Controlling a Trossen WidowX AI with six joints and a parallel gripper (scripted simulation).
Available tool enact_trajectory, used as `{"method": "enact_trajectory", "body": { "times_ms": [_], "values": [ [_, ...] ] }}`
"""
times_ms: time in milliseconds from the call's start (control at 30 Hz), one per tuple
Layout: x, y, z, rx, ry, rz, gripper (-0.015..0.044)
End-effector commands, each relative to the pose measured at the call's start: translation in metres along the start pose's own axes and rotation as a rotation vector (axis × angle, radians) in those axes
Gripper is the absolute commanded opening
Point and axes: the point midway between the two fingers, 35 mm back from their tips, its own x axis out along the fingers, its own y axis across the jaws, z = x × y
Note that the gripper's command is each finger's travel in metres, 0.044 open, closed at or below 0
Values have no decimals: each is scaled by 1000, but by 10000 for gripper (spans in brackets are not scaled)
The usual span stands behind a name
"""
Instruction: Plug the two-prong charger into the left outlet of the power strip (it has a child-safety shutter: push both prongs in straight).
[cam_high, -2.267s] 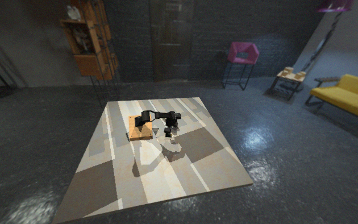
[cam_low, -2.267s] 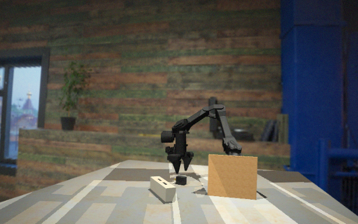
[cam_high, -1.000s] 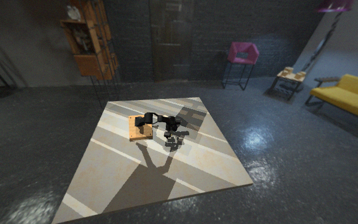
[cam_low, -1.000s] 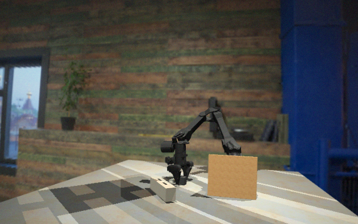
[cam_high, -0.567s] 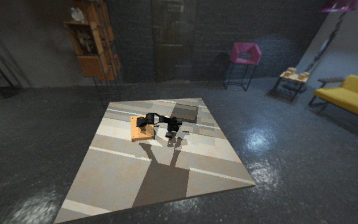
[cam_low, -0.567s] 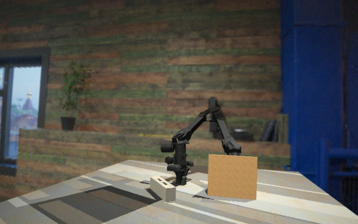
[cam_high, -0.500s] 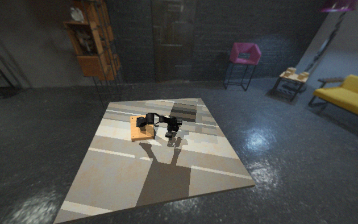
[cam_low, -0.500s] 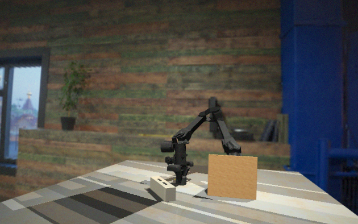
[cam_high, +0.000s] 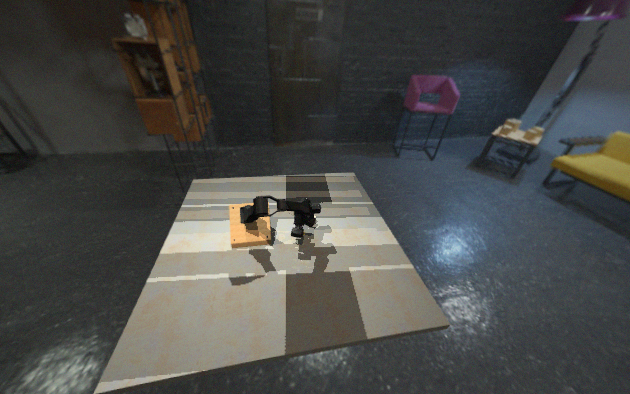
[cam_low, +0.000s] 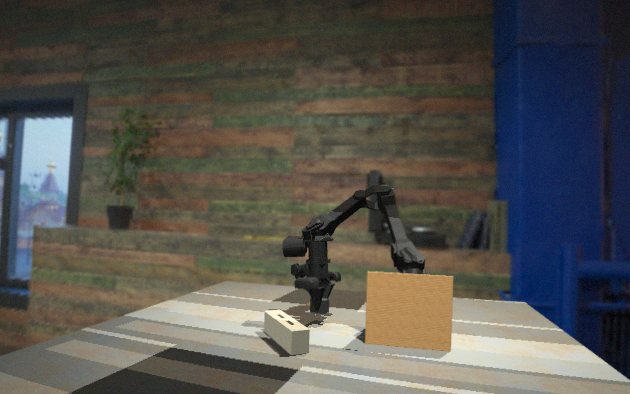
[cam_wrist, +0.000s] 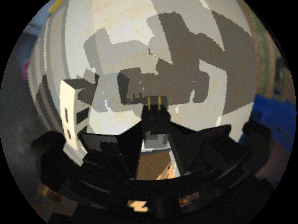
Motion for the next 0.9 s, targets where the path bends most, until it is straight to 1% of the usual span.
{"method": "enact_trajectory", "body": {
  "times_ms": [0,233,867],
  "values": [
    [-17,0,-2,5,-2,3,0],
    [-17,8,-5,-39,-3,2,0],
    [1,58,-33,-371,-5,-8,0]
  ]
}}
